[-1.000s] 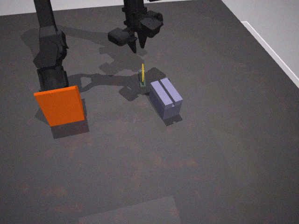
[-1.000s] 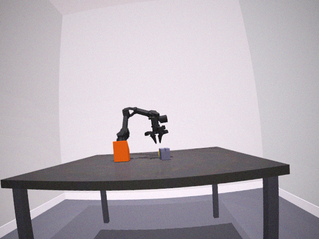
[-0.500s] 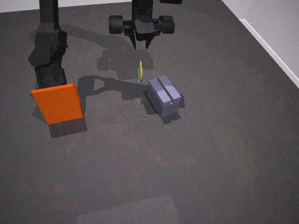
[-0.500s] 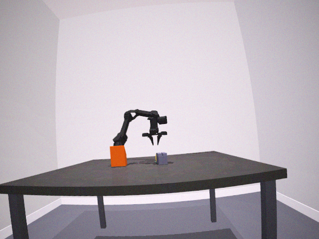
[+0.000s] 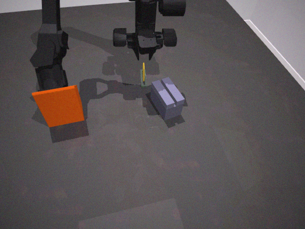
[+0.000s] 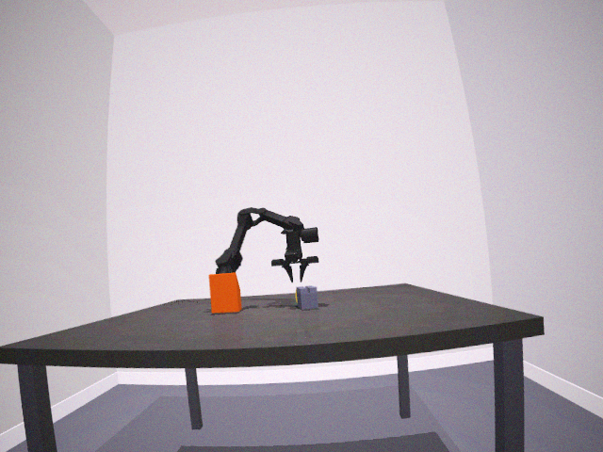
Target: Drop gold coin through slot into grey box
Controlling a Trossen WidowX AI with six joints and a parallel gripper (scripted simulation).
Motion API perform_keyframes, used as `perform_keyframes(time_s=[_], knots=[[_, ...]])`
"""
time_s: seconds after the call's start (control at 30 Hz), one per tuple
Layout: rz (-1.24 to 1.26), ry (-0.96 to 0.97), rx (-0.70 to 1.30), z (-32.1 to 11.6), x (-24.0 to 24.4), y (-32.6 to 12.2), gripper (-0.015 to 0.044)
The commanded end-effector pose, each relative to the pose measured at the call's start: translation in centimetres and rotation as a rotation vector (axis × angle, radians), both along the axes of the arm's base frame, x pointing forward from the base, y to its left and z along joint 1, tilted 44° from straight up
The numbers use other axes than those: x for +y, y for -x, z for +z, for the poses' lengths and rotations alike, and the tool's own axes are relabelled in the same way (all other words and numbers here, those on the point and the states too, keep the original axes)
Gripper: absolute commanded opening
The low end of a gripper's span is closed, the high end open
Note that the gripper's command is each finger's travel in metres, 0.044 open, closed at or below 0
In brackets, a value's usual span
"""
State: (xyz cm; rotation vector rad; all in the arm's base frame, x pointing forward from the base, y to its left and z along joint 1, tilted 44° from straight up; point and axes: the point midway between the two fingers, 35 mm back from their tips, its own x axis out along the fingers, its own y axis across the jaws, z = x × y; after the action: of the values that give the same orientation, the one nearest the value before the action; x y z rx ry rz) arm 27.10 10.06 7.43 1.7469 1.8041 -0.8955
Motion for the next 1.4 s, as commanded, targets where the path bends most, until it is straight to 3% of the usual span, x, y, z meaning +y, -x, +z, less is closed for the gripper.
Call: perform_keyframes(time_s=[0.0,1.37], knots=[[-0.004,-0.004,0.004,-0.5,0.5,0.1,0.0161],[-0.004,-0.006,0.004,-5.2,5.0,0.5,0.0161]])
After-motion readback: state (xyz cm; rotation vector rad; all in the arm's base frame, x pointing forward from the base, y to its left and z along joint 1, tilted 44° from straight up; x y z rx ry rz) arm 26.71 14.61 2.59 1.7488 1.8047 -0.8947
